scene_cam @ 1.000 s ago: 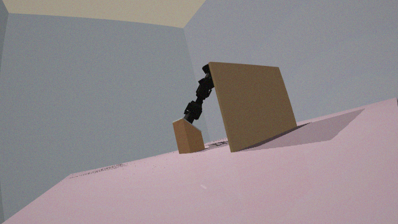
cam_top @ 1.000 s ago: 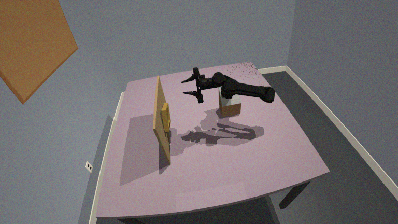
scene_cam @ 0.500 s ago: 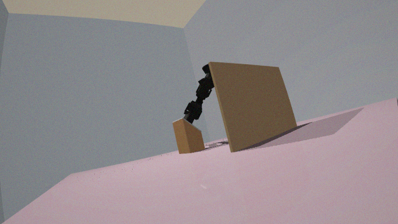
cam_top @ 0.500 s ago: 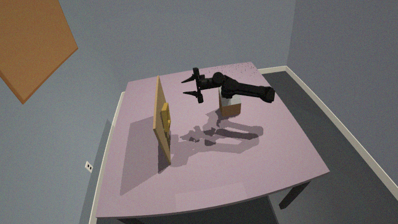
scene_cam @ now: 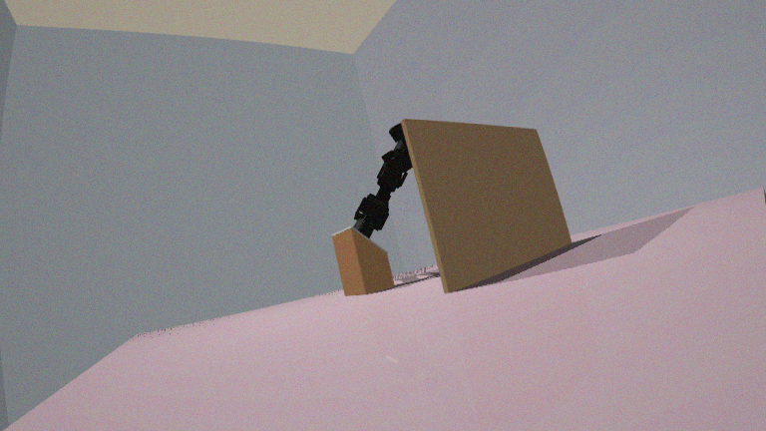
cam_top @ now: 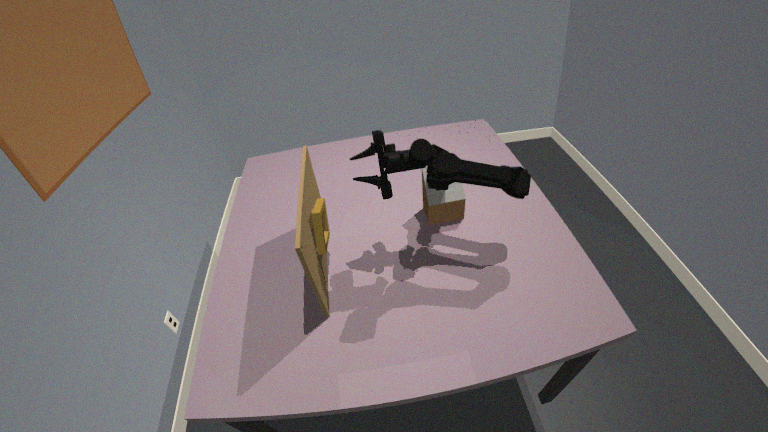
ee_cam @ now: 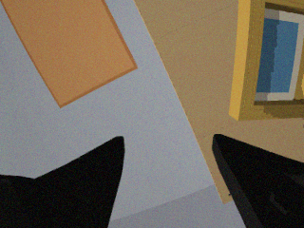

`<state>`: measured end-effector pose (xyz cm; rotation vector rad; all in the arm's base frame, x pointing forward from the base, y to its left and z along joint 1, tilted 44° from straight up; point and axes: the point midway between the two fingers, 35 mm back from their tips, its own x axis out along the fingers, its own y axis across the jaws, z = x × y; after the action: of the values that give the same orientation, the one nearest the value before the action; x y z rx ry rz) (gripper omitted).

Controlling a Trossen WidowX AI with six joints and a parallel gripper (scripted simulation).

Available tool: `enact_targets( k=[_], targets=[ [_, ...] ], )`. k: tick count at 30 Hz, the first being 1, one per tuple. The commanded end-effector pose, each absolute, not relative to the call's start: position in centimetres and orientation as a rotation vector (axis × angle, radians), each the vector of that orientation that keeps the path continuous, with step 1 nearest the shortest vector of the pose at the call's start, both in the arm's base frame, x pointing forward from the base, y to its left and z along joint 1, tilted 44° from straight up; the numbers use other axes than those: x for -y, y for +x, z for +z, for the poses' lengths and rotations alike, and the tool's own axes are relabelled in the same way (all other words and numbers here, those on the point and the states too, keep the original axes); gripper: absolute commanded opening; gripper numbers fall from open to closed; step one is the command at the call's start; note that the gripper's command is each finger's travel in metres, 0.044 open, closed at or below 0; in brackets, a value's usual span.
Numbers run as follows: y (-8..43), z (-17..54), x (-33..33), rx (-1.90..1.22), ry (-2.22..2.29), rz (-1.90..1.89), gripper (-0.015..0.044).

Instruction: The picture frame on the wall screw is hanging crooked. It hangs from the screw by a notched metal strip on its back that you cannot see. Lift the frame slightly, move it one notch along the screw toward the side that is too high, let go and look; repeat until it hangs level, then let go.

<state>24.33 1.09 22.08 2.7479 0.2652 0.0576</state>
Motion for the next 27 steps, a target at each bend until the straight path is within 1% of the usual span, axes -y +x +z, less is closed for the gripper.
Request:
enact_targets(
  k=[1,27],
  targets=[
    [24.31,22.10,-1.16,-0.272,2.751,0.061,0.0260],
    [24.26,21.38,-1.79,-0.266,2.749,0.059,0.0260]
  ],
)
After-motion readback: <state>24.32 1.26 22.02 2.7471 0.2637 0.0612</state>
